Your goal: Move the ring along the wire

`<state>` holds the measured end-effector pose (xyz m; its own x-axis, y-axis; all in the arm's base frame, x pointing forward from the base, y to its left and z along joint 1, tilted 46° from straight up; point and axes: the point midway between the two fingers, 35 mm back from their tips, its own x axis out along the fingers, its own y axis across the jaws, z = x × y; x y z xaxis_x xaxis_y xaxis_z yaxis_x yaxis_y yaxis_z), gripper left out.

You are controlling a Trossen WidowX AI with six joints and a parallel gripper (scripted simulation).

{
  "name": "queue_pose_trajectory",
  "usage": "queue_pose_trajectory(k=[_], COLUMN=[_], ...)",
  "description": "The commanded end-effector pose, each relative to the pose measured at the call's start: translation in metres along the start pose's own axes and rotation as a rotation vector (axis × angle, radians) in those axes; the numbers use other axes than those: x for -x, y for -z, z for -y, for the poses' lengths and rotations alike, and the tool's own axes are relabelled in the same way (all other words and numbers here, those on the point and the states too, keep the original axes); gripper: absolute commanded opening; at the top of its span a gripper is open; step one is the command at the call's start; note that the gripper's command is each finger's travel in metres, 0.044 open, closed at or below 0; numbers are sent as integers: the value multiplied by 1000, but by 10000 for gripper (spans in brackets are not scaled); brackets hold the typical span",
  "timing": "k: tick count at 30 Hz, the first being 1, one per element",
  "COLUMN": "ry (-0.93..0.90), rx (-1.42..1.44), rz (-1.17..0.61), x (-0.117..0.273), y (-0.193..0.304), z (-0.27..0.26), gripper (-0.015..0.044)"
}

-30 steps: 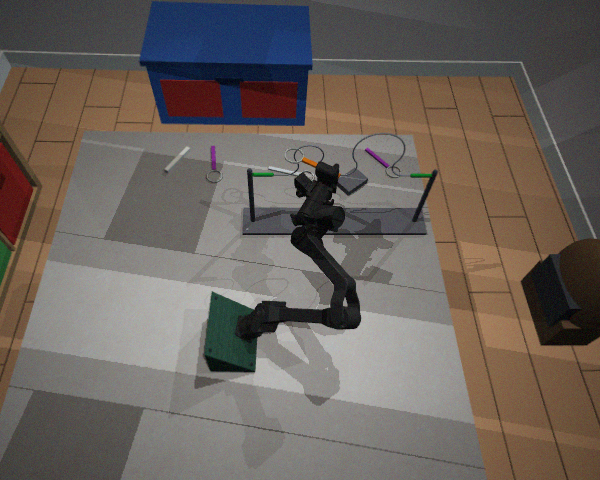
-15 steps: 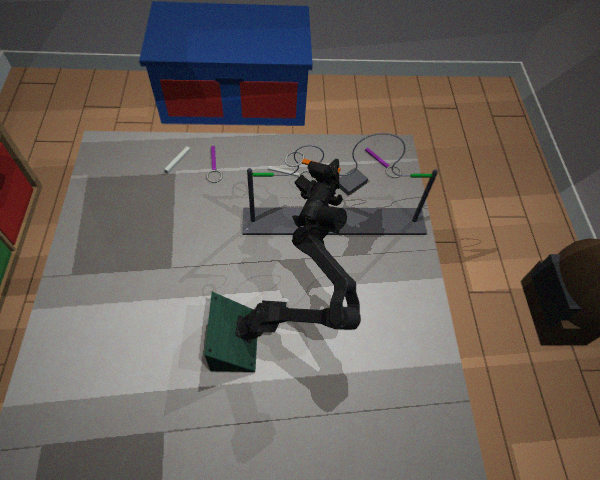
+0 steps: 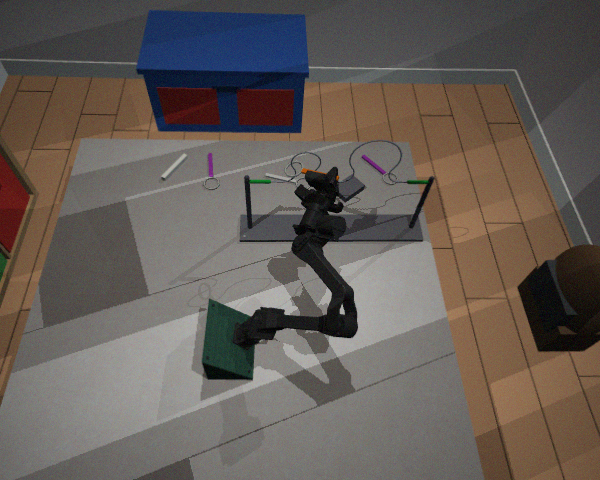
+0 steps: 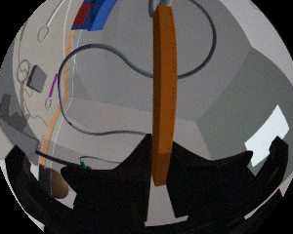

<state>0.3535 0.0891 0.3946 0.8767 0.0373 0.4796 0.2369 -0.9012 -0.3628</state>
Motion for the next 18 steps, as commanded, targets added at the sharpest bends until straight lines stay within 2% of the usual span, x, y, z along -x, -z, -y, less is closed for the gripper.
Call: queue_pose_trajectory(k=[1,18], ry=[-12,-165], rx=[-31,-307], rz=[-4,-42], x=[1,12], y=[1,-7], z=[-7,-56], gripper=[-150,-150])
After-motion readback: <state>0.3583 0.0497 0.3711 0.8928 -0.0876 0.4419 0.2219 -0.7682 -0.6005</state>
